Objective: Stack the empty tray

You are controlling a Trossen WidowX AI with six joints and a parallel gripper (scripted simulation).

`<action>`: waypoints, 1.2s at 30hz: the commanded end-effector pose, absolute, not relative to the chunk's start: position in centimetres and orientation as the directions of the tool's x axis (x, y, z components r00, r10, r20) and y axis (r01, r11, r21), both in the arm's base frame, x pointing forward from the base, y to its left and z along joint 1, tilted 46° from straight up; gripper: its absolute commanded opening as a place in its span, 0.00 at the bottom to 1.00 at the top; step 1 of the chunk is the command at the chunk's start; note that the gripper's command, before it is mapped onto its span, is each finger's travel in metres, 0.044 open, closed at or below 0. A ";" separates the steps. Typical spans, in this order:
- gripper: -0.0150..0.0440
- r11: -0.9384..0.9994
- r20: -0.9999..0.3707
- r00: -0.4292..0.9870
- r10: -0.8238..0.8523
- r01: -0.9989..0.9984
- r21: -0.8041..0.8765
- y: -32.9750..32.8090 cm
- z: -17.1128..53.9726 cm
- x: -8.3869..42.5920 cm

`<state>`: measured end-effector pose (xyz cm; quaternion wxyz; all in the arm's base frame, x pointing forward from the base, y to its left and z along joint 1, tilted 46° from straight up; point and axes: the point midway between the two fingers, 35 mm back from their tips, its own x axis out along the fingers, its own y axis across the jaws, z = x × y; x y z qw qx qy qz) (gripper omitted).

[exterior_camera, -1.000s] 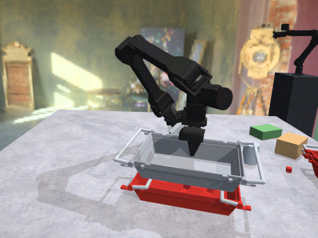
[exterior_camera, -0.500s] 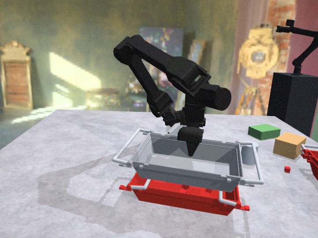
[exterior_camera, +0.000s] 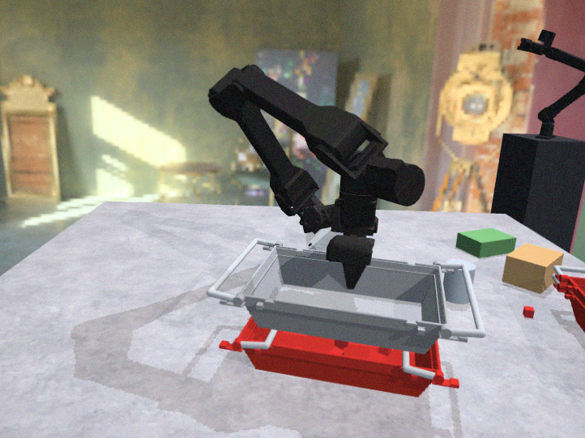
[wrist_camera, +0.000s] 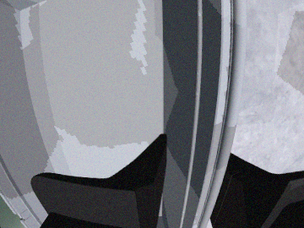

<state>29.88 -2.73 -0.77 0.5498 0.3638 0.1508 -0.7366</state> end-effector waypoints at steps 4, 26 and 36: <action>0.58 -0.359 -0.701 -0.151 -0.697 0.920 0.158 -3.0 -1.0 29.4; 1.00 -0.360 -0.700 -0.149 -0.698 0.918 0.165 -3.1 -1.0 29.5; 1.00 -0.359 -0.704 -0.148 -0.694 0.919 0.161 -0.5 1.4 30.6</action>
